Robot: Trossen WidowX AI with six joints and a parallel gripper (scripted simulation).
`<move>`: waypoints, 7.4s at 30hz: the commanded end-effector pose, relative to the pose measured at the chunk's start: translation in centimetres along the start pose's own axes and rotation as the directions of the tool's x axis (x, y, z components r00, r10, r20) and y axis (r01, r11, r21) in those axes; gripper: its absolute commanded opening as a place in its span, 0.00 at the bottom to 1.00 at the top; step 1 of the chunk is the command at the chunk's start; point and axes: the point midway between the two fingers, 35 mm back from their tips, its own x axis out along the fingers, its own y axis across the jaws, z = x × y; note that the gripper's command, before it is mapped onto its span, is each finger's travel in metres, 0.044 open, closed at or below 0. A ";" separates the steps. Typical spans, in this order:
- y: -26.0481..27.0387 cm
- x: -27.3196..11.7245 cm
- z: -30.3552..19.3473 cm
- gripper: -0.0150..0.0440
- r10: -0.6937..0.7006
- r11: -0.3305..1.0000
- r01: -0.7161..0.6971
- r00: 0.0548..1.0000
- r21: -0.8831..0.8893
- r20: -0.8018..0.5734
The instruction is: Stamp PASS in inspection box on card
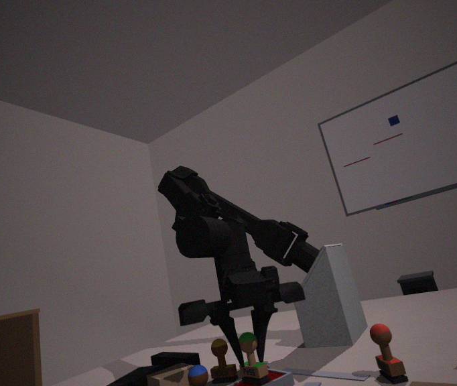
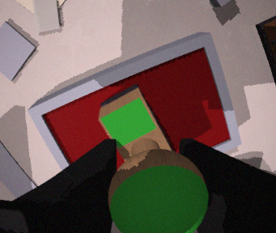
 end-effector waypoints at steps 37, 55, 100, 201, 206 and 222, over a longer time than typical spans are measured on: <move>-0.2 -4.8 0.2 0.25 0.000 1.000 0.000 1.000 0.004 0.001; 0.5 -5.6 2.9 0.25 0.007 0.932 -0.005 1.000 0.361 -0.003; 4.3 -5.2 10.6 0.25 0.013 0.136 0.027 0.999 0.990 -0.029; 4.5 1.1 10.5 0.25 -0.001 0.125 0.031 1.000 0.992 -0.032; 4.5 1.1 10.5 0.25 -0.001 0.125 0.031 1.000 0.992 -0.031; 4.5 1.5 10.5 0.25 -0.001 0.125 0.031 1.000 0.992 -0.032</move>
